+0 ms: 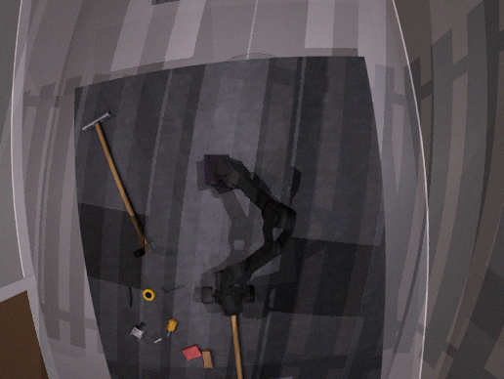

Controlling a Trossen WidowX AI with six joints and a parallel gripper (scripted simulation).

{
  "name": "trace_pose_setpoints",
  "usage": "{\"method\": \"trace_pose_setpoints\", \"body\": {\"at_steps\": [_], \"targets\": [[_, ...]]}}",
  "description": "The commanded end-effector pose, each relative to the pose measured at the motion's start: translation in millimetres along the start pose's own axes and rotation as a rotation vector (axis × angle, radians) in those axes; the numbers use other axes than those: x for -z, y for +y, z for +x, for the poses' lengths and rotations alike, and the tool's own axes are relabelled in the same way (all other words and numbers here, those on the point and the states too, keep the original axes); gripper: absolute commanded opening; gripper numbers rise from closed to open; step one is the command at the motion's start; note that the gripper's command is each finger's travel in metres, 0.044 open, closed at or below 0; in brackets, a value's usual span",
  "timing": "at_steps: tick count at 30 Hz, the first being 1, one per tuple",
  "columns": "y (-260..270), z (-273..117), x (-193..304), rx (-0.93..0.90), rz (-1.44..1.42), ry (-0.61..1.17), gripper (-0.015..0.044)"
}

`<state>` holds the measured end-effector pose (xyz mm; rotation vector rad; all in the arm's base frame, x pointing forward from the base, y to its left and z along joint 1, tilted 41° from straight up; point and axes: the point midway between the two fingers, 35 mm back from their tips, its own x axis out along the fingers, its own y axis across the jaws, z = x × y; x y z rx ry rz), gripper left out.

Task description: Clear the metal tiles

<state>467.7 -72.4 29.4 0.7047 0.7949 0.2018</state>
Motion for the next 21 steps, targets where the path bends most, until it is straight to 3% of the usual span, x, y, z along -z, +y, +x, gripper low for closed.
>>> {"method": "trace_pose_setpoints", "body": {"at_steps": [1,21], "targets": [[0.4,-9.7,-2.1,-0.001,-0.008,-0.02,0.0],[-0.2,-29.7,20.6,0.0,-0.007,-0.021,0.0]]}}
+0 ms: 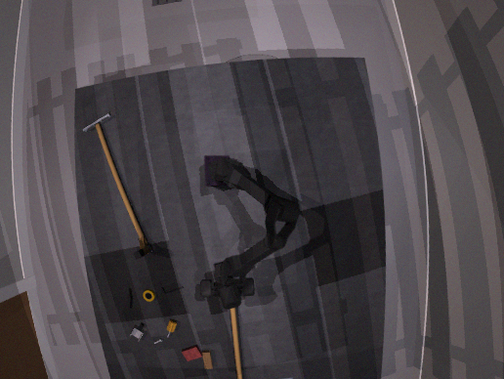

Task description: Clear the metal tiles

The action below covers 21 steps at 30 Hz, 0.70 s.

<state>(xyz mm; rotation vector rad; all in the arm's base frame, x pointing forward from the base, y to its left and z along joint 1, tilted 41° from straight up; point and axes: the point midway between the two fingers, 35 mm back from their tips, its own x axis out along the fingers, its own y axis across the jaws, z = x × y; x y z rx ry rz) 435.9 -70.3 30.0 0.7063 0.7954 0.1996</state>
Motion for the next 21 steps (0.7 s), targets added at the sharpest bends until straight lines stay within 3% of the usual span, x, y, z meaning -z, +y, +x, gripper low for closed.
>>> {"method": "trace_pose_setpoints", "body": {"at_steps": [1,21], "targets": [[0.7,-9.1,-1.6,-0.001,-0.009,-0.02,0.0],[0.9,-28.0,23.3,-0.001,-0.008,-0.022,0.0]]}}
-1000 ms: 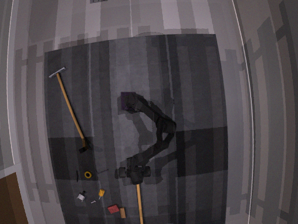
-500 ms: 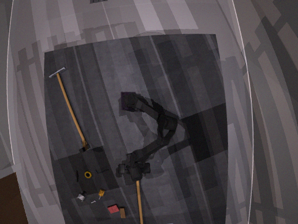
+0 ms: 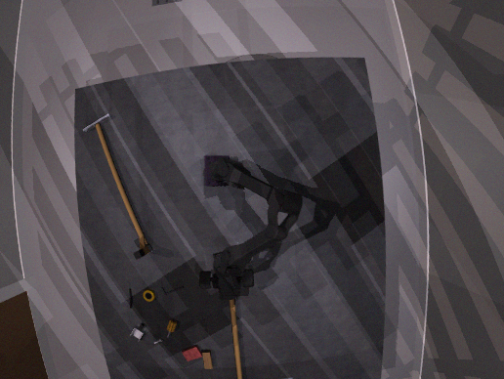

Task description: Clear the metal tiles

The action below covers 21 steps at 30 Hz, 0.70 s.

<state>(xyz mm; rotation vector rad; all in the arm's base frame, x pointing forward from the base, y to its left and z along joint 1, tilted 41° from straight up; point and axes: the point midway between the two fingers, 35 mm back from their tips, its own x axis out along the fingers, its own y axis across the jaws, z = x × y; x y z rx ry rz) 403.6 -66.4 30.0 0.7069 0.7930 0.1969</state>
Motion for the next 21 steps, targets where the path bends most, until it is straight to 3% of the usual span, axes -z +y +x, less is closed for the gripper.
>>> {"method": "trace_pose_setpoints", "body": {"at_steps": [1,21], "targets": [[0.9,-8.1,-0.4,-0.002,-0.009,-0.019,0.0],[1.4,-25.7,26.5,-0.001,-0.008,-0.021,0.0]]}}
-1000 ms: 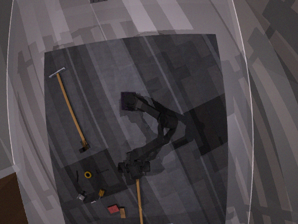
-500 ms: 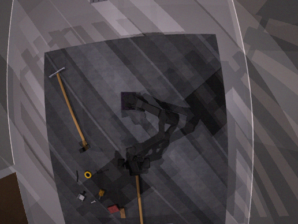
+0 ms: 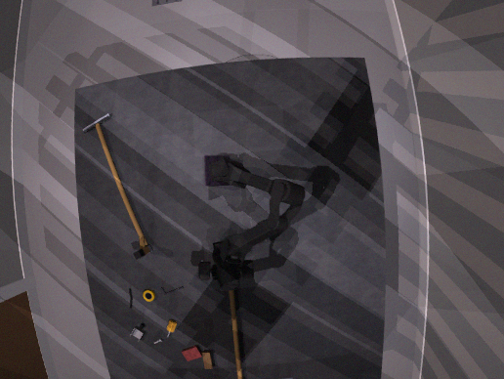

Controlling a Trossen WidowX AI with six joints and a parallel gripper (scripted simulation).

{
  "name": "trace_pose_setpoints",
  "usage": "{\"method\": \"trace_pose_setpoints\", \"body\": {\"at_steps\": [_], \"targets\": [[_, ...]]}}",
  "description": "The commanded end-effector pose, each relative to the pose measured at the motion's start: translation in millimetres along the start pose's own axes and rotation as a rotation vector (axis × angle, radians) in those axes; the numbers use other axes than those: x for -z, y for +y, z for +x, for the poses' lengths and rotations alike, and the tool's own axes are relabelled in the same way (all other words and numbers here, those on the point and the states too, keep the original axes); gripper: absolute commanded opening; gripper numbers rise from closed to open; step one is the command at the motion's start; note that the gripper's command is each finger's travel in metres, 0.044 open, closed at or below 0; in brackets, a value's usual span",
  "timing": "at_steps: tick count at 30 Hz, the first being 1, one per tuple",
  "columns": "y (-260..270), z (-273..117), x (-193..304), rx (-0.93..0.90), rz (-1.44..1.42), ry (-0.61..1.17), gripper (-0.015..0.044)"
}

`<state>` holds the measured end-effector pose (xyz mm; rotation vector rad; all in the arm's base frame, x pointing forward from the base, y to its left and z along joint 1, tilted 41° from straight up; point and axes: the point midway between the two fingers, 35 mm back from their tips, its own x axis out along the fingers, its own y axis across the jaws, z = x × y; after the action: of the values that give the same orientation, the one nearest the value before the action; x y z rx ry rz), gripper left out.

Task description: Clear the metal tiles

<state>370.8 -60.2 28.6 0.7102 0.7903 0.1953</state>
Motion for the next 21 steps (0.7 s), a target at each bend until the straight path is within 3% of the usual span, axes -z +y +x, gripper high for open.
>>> {"method": "trace_pose_setpoints", "body": {"at_steps": [1,21], "targets": [[0.8,-7.0,0.7,-0.001,-0.011,-0.018,0.0],[2.4,-23.2,29.4,0.0,-0.01,-0.02,0.0]]}}
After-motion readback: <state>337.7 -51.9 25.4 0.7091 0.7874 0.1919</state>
